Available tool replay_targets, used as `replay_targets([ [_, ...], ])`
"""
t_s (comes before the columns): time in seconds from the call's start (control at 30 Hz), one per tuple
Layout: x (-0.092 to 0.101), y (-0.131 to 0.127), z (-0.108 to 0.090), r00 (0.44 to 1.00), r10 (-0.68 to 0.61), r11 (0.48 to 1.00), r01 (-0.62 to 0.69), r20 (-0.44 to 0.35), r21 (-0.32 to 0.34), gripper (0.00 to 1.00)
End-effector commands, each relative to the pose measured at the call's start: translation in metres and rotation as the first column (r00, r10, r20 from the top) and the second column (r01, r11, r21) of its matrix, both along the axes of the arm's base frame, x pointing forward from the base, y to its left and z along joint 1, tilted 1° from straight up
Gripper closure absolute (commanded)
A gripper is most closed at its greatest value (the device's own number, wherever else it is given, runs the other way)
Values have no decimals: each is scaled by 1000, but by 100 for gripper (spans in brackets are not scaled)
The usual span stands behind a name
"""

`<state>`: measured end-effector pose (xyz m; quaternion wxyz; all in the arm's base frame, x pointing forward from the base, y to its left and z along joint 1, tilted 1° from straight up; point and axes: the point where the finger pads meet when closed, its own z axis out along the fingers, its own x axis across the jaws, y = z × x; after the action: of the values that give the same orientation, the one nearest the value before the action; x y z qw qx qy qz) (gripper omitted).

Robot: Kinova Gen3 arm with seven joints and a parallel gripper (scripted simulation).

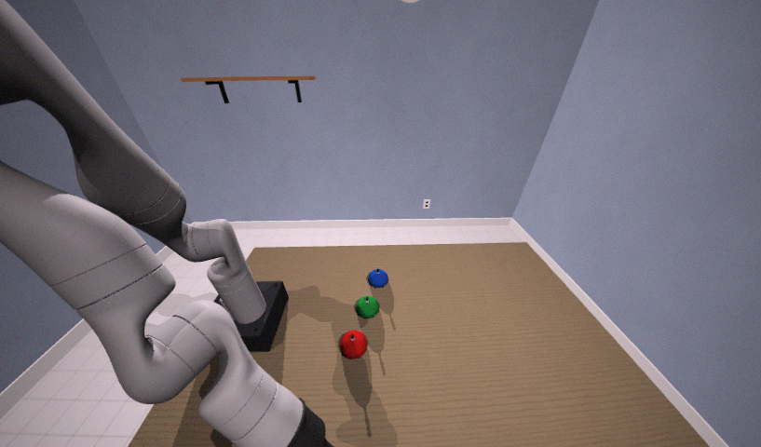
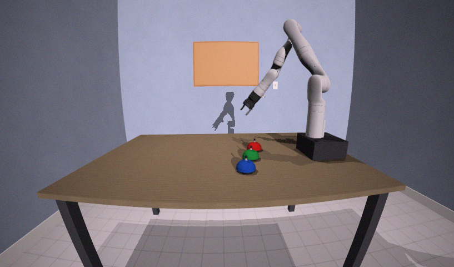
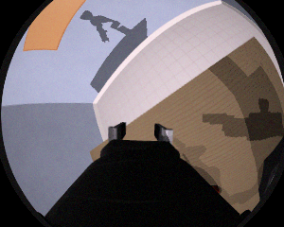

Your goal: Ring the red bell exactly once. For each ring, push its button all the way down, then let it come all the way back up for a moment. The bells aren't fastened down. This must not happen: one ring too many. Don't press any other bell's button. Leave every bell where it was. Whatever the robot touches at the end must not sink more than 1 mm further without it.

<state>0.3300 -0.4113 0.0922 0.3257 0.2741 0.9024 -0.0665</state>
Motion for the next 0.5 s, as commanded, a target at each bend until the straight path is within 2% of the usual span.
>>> replay_targets([
  [0.0,2,1,1,1000,4,1000,-4,1,-2,0],
  [0.07,6,8,-2,1000,7,1000,-7,-25,0,0],
  [0.4,6,8,-2,1000,7,1000,-7,-25,0,0],
  [0.47,9,15,-5,999,10,1000,-10,-51,4,0],
])
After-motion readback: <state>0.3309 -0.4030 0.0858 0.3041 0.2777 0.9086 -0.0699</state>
